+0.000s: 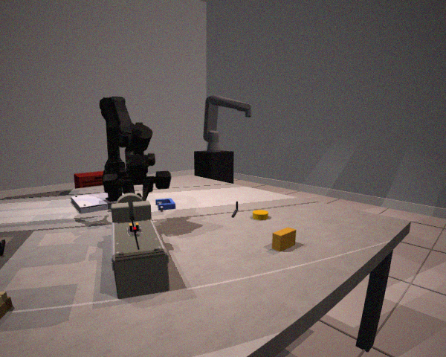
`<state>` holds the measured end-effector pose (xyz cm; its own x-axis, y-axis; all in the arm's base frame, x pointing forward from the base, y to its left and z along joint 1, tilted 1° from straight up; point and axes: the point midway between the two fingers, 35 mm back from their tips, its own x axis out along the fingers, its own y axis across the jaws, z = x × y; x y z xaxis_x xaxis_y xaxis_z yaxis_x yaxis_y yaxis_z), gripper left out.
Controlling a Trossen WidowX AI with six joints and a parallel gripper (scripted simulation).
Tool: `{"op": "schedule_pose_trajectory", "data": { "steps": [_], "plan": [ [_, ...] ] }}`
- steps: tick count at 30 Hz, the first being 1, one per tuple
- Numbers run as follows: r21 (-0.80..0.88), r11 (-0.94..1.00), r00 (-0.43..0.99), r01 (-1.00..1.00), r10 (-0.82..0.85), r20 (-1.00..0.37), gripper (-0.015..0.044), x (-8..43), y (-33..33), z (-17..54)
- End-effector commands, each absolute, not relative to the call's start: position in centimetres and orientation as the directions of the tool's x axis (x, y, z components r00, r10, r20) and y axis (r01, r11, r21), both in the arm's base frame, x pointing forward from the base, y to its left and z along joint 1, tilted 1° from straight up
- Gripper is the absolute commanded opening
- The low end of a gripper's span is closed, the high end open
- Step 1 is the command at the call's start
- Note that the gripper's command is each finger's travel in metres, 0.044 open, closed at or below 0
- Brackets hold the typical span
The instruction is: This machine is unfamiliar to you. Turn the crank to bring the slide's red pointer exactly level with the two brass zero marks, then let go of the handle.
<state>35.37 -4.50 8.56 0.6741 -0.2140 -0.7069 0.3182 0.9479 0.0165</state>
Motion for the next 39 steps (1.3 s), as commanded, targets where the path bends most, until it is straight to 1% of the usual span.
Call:
{"op": "schedule_pose_trajectory", "data": {
  "steps": [1, 20, 39],
  "plan": [
    [0.017, 0.949, 0.681, 0.315, -0.213, -0.700, 0.0000, 35.2, -4.8, 9.5],
    [0.015, 0.949, 0.681, 0.315, -0.215, -0.700, 0.0000, 34.4, -7.4, 10.6],
    [0.015, 0.949, 0.681, 0.315, -0.215, -0.700, 0.0000, 34.2, -7.9, 10.5]
  ]
}}
